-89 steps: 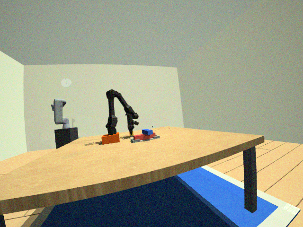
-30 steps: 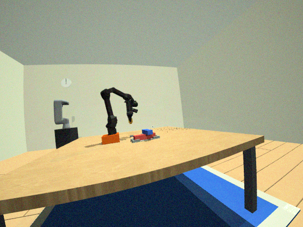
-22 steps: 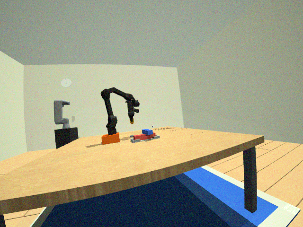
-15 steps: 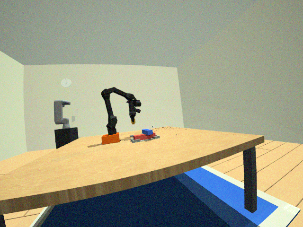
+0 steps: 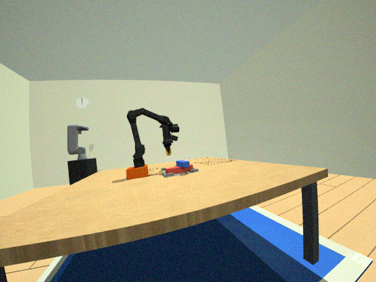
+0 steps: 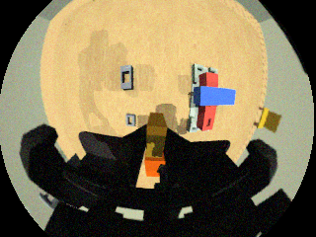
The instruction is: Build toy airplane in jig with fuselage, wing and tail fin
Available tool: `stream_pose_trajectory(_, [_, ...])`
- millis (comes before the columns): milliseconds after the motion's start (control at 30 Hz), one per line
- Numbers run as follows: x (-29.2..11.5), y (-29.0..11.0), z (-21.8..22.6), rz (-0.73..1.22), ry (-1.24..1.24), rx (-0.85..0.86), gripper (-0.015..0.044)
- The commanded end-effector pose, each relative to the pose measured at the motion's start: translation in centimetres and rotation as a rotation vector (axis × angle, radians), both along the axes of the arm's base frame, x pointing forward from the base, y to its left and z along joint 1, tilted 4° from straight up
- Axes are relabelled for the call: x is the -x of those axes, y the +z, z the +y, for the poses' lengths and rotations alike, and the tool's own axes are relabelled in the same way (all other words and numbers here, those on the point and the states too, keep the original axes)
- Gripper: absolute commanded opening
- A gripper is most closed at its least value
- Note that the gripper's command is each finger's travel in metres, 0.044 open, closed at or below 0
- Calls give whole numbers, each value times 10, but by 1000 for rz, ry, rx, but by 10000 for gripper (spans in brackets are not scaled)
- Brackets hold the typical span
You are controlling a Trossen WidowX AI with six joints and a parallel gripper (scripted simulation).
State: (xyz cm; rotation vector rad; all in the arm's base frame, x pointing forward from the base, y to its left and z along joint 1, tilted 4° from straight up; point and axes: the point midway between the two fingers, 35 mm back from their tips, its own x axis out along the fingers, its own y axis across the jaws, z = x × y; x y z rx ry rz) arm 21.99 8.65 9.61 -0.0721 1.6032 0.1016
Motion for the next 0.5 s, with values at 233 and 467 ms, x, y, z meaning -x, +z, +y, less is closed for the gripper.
stream_pose_trajectory(233, [-11,-7,-33,-6,33,8,0])
stream_pose_trajectory(467, [-16,-12,-55,-9,51,12,0])
